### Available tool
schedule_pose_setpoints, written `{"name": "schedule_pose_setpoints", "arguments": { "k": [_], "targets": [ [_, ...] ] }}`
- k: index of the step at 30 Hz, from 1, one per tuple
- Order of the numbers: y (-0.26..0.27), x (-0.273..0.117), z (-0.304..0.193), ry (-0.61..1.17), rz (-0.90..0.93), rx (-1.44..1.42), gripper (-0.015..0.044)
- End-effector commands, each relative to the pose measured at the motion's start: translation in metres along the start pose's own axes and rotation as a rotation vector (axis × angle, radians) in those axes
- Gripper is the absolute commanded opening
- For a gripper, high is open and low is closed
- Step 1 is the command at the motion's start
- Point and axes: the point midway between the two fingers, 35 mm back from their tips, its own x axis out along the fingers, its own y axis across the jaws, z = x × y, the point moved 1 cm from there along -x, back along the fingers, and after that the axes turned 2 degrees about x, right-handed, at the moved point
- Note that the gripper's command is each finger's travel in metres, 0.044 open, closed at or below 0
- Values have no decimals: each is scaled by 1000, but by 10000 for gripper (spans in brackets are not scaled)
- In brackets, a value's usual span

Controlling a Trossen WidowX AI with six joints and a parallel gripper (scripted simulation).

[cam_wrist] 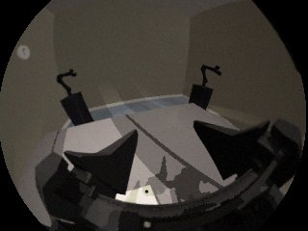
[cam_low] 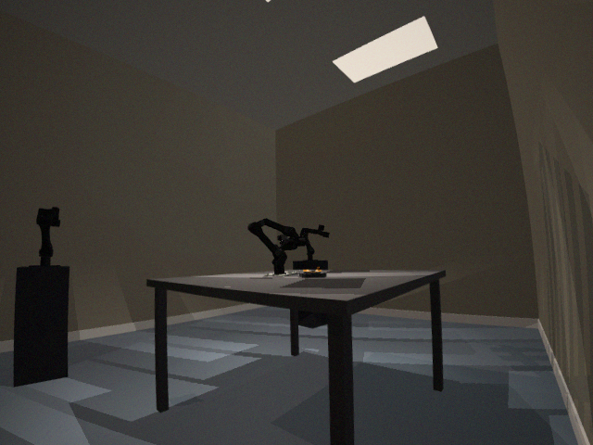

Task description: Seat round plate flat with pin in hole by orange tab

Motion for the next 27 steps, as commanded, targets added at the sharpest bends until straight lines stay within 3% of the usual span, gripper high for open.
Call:
{"name": "schedule_pose_setpoints", "arguments": {
  "k": [1, 8, 15, 27],
  "targets": [
    [-2, -1, -1, 11, -6, 17, 374],
    [-79, -75, -40, 360, -358, 709, 190],
    [-104, -150, -73, 494, -680, 1195, 6],
    [-89, -292, -121, 538, -1303, 1920, 0]
  ]
}}
